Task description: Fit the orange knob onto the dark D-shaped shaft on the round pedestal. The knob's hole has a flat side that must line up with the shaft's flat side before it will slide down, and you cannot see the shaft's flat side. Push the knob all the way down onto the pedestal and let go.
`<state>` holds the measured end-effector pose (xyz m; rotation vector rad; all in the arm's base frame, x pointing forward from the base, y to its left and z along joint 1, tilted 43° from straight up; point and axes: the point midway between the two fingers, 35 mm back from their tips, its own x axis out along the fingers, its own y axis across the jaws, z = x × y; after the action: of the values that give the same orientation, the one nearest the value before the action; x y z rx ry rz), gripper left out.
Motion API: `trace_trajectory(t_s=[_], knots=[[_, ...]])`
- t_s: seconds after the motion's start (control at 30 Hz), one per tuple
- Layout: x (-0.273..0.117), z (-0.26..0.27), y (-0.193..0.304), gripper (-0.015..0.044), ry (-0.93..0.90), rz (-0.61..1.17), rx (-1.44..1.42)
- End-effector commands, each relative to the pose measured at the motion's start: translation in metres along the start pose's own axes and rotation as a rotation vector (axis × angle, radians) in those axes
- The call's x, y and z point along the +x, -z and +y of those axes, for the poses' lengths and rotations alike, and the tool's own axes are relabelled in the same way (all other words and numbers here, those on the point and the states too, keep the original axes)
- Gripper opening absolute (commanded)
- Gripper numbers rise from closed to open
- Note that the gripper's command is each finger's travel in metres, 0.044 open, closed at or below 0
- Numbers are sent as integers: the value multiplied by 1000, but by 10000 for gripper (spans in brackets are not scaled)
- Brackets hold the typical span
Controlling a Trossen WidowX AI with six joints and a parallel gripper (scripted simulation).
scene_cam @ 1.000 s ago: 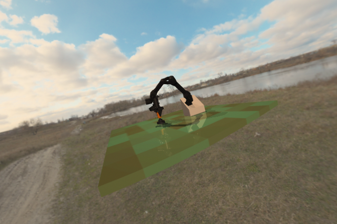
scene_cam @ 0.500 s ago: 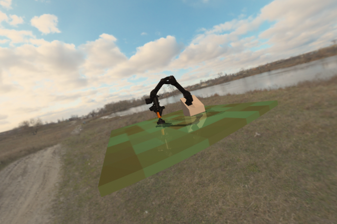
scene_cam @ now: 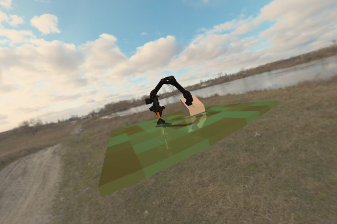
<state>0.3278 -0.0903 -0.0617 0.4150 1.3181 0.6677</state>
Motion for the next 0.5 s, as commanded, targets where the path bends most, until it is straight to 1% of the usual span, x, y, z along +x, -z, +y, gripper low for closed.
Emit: trace_trajectory(t_s=[0.0,0.47], knots=[[-3,0,-1,0,2,-8,-6],[2,0,1,0,1,-9,-6]])
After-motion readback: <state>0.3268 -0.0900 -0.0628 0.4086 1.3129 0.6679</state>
